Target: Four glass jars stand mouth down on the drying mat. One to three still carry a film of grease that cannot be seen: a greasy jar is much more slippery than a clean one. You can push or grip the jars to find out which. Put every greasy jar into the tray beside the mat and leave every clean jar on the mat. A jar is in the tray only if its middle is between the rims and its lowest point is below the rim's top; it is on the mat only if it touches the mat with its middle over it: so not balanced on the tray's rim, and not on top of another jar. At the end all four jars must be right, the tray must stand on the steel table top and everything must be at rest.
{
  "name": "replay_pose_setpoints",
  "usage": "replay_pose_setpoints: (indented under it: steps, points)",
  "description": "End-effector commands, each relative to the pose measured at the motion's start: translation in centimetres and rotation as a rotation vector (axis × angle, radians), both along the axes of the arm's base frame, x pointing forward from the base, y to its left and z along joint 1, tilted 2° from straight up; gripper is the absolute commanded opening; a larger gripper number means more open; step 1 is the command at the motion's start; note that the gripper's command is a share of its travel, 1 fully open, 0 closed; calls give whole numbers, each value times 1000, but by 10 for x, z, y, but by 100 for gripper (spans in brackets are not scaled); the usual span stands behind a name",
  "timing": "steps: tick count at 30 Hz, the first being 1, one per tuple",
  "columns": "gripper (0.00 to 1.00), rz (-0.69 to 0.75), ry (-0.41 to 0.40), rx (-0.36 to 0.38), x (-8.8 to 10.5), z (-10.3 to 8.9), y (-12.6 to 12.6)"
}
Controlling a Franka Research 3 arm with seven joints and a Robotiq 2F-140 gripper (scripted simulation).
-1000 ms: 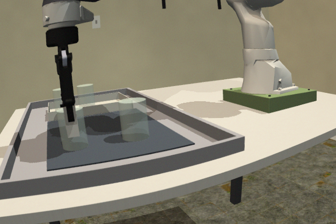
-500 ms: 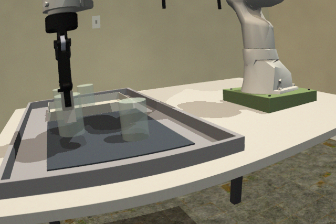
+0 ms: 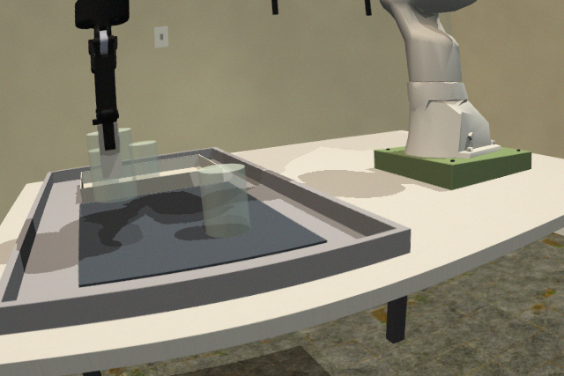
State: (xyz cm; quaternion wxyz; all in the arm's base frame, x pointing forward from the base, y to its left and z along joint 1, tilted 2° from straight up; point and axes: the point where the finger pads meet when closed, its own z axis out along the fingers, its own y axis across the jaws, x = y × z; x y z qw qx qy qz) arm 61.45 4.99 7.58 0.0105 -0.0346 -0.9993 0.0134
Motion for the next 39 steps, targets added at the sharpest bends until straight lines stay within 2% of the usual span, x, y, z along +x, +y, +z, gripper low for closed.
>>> replay_pose_setpoints:
  steps: [1,30,39]
  points:
    - [0,3,10,3,-2,7,0]
    - [0,3,10,3,0,79,2]
    - [0,3,10,3,-11,80,-19]
